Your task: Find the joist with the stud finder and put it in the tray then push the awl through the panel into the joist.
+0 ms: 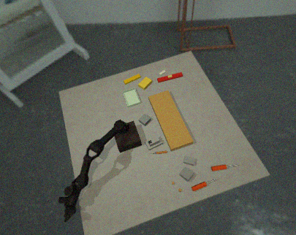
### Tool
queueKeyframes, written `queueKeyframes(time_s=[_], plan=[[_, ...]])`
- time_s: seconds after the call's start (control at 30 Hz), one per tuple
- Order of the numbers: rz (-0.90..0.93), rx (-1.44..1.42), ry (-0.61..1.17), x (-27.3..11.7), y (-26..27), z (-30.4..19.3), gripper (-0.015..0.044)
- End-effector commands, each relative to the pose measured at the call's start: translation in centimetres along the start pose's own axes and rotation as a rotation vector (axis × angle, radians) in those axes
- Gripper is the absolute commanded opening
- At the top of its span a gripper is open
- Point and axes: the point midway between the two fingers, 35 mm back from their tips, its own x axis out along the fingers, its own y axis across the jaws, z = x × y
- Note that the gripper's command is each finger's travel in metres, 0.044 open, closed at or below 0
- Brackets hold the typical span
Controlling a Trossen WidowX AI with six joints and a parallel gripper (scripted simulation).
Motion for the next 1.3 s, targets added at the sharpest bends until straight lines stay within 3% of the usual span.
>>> queueKeyframes(time_s=[0.0,0.3,0.63,0.9,1.27], plan=[[-0.033,0.065,0.097,-0.3,2.8,-5.2,0.044],[-0.144,0.184,0.349,-4.2,9.5,-19.0,0.044],[-0.323,0.249,0.583,-13.4,14.6,-32.3,0.044],[-0.491,0.254,0.717,-23.3,16.5,-40.2,0.044],[-0.758,0.106,0.817,-41.8,15.2,-46.9,0.044]])
